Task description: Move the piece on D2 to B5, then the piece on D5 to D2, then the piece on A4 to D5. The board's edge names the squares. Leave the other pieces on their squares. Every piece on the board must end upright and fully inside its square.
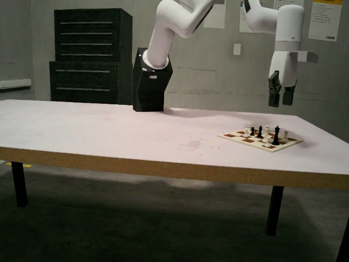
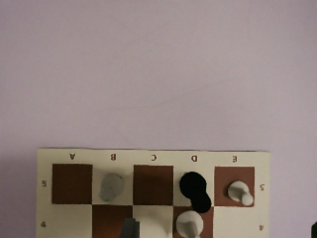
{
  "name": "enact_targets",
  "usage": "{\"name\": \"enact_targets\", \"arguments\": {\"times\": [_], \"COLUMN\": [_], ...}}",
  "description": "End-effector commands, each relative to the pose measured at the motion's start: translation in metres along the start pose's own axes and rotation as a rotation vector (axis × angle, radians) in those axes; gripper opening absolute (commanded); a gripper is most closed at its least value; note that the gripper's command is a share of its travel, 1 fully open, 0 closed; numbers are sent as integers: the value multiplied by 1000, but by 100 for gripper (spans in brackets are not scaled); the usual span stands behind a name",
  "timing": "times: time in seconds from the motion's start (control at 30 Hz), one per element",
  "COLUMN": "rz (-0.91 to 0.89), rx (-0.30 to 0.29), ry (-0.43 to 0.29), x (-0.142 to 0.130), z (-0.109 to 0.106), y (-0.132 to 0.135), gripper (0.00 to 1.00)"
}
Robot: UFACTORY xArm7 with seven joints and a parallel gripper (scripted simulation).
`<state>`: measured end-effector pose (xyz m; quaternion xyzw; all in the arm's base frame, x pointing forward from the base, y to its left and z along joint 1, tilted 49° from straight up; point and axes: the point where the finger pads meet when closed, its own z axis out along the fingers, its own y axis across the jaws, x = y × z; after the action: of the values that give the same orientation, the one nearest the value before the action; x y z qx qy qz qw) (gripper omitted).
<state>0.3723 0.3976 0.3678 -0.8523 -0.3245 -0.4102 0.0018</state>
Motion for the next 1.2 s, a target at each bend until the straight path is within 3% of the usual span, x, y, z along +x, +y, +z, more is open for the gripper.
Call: {"name": "enact_targets", "arguments": {"times": [0.0,0.73,1.17], "rz": [0,0,0], "rx": [0,0,0], "ry": [3,3,3], "x": [1,1,1], "z": [-2,-54,-58], "y": [0,0,0], "gripper": [100,100,100]}}
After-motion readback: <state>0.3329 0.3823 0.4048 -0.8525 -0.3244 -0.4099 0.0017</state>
